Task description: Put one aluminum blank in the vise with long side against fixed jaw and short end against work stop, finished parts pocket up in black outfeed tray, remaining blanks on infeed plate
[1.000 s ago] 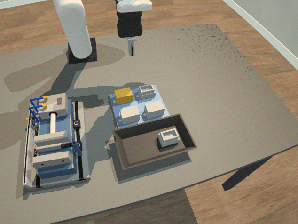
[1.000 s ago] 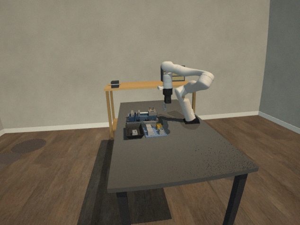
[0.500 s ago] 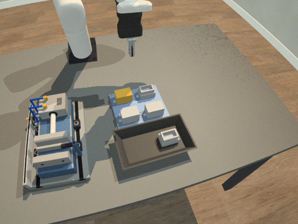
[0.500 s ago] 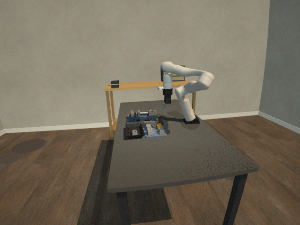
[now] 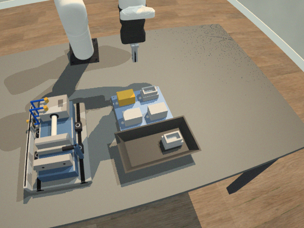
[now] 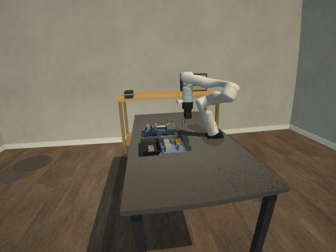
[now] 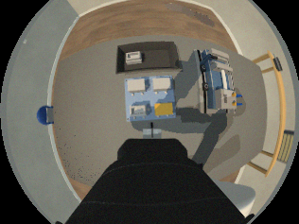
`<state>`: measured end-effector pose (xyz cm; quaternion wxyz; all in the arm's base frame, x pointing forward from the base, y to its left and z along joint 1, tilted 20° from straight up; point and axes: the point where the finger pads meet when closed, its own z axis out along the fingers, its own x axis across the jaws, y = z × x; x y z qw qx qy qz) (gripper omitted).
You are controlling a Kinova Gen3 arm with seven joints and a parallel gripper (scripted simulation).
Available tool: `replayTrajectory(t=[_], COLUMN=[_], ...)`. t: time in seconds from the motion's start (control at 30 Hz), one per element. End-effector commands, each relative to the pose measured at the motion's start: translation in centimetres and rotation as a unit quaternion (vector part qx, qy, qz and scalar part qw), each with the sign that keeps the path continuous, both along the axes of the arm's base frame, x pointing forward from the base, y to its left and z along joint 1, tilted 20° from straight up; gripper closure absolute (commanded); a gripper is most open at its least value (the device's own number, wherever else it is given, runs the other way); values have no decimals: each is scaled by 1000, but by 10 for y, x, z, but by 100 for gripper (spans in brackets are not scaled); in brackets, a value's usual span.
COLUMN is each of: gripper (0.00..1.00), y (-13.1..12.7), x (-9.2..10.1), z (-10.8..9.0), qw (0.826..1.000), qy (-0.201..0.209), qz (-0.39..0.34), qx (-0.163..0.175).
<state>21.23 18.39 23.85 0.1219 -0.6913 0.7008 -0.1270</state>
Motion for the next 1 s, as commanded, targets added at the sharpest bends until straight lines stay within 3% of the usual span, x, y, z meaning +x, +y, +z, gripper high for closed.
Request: replayTrajectory(t=[0.0, 0.37, 0.97], gripper=[100, 100, 100], y=[-1, -1, -1], x=[2, 10, 17], z=[-5, -27, -43], qw=[1000, 1000, 1000], qy=[0, 0, 0], qz=[-2, -2, -2], qx=[-1, -1, -1])
